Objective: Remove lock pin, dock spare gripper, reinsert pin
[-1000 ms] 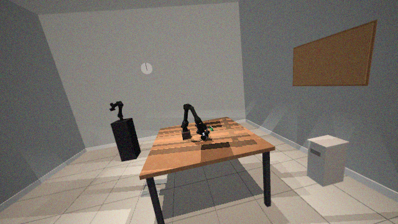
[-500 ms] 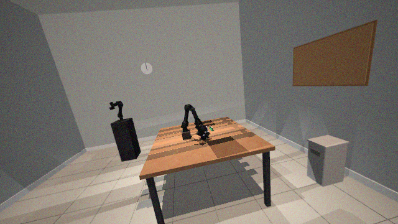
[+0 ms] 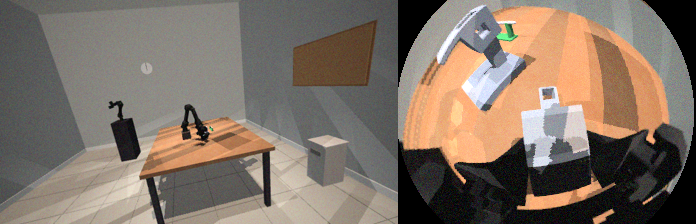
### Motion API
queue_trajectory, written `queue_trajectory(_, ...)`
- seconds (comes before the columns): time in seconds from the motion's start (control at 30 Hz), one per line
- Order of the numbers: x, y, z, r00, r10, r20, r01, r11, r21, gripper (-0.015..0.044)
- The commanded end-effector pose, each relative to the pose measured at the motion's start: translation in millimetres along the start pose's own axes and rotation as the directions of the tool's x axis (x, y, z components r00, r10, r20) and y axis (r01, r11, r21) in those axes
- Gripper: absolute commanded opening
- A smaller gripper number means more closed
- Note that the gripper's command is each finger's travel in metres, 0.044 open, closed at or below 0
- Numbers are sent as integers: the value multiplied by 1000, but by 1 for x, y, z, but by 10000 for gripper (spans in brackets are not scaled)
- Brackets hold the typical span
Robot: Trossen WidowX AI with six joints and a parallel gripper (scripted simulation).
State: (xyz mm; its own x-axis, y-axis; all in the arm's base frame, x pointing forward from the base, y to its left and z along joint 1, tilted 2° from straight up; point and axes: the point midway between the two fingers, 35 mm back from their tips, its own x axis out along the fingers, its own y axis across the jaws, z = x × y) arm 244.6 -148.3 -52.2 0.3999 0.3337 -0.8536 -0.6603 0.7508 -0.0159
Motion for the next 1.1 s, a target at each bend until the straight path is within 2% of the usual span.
queue_trajectory(0.0,0,0,0,1000,1,2,-1,1000,2,196)
queue_trajectory(0.23,-15,-4,10,1000,1,2,-1,1000,2,12)
queue_trajectory(0.27,-19,-5,12,1000,1,2,-1,1000,2,0)
queue_trajectory(0.93,-98,-3,57,1000,0,2,0,1000,2,0)
queue_trajectory(1.07,-104,-1,61,1000,0,2,0,1000,2,0)
